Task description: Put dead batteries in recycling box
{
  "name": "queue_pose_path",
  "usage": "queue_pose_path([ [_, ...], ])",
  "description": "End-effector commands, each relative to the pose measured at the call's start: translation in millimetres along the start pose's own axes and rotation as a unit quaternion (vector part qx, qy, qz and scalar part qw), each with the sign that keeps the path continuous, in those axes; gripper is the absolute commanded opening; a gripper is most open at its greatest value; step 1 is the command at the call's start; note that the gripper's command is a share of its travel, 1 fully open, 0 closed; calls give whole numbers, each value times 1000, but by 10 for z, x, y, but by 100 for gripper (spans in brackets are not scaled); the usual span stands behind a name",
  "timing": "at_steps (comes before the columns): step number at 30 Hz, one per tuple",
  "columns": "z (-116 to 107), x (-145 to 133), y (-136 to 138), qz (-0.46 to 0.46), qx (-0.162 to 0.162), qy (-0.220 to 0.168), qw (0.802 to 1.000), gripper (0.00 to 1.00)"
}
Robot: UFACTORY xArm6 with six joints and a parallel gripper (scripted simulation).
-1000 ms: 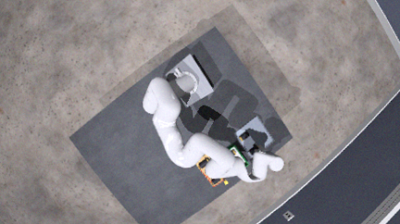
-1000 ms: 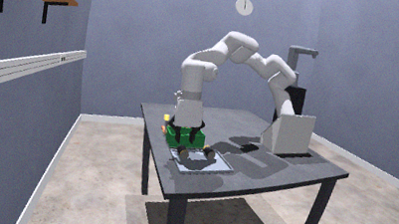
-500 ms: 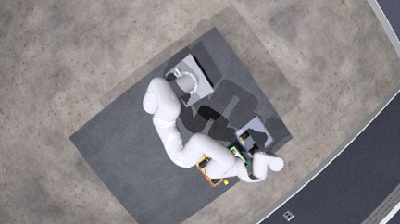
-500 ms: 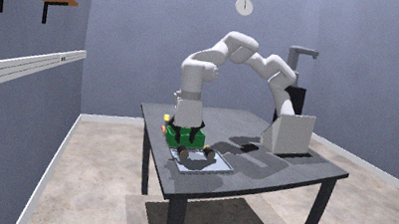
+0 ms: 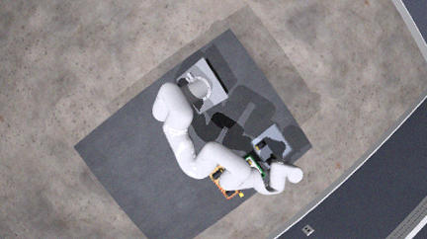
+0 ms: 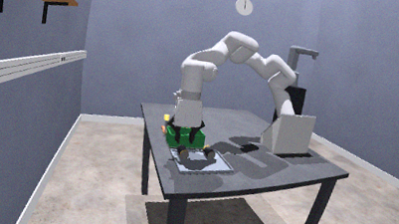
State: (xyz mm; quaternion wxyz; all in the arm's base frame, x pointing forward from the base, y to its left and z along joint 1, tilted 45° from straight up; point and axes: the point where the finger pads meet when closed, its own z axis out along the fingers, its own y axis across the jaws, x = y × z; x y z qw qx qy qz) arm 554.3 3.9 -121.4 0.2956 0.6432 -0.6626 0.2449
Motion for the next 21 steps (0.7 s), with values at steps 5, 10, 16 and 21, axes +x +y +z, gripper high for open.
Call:
queue_pose_path([
  [5,-22,0,-15,1,2,-1,1000,51],
  [10,103,-1,-16,1,2,-1,1000,51],
  [16,319,-1,-17,1,2,-1,1000,51],
  [21,327,-1,-17,1,2,-1,1000,51],
])
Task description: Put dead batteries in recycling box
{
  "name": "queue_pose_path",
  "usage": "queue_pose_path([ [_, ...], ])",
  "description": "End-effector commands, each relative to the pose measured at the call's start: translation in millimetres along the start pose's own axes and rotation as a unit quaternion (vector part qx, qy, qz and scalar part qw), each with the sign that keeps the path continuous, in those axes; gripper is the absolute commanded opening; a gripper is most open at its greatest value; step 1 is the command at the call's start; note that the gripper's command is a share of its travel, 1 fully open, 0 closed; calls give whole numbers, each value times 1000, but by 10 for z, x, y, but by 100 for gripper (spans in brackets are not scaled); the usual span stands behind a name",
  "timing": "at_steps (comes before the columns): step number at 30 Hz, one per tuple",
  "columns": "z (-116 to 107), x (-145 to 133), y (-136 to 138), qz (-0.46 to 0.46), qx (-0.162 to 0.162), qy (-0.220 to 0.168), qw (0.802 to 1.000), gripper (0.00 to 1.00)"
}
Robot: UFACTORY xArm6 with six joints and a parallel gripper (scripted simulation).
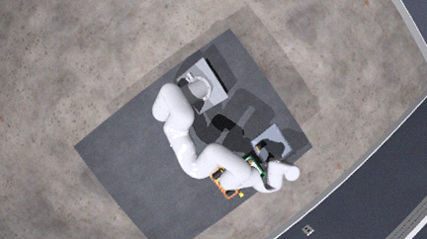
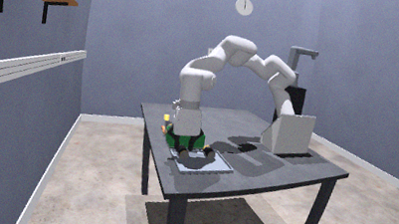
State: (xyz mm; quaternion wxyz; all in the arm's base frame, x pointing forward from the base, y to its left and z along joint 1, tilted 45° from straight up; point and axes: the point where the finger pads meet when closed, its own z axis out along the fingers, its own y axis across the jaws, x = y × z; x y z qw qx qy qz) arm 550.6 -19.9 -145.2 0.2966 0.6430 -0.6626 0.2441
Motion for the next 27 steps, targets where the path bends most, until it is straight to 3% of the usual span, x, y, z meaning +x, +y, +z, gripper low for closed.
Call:
queue_pose_path([
  [1,-12,-1,-28,1,3,-1,1000,51],
  [20,88,-1,-28,1,3,-1,1000,51],
  [21,88,-1,-28,1,3,-1,1000,28],
  [27,88,-1,-28,1,3,-1,1000,28],
])
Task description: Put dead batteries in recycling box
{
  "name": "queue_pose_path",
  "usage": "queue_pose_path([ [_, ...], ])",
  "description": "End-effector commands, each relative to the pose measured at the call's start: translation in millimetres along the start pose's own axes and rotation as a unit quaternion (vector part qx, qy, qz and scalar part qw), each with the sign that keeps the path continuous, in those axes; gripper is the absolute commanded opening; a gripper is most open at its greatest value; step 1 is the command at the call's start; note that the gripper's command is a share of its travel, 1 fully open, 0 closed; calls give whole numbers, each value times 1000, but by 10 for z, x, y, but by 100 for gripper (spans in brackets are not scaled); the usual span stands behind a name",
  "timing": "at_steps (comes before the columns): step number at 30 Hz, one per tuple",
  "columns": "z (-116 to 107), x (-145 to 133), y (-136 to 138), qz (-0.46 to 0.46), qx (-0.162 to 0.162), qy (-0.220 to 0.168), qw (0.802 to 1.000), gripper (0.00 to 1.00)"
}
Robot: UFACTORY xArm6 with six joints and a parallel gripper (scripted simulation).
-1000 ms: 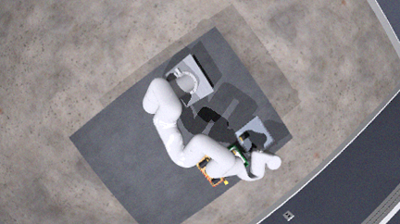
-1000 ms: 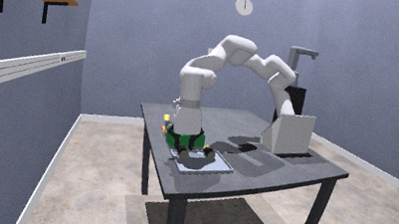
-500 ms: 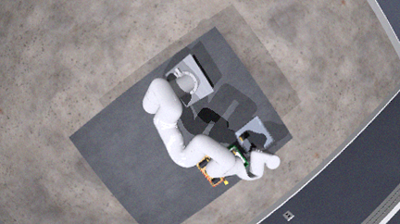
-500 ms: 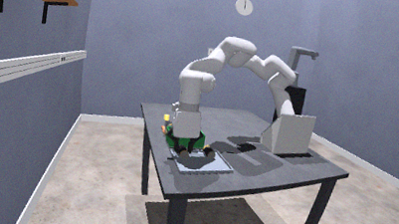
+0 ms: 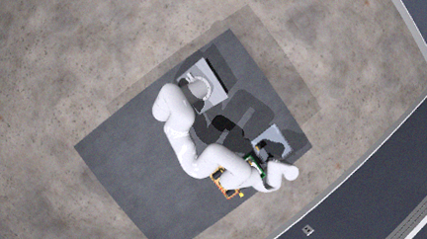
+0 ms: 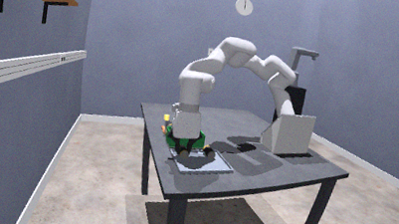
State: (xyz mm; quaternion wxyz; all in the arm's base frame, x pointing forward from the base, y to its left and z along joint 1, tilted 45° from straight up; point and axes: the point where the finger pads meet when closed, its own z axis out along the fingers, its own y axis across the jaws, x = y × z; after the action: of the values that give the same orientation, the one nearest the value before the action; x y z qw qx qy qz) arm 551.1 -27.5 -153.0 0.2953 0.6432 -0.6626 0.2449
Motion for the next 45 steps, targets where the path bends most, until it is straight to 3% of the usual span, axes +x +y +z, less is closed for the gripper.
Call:
queue_pose_path([
  [1,-19,0,-15,1,2,-1,1000,28],
  [26,-25,0,-15,1,2,-1,1000,28],
  [37,-431,0,-13,1,2,-1,1000,28],
  [45,-469,0,-13,1,2,-1,1000,28],
])
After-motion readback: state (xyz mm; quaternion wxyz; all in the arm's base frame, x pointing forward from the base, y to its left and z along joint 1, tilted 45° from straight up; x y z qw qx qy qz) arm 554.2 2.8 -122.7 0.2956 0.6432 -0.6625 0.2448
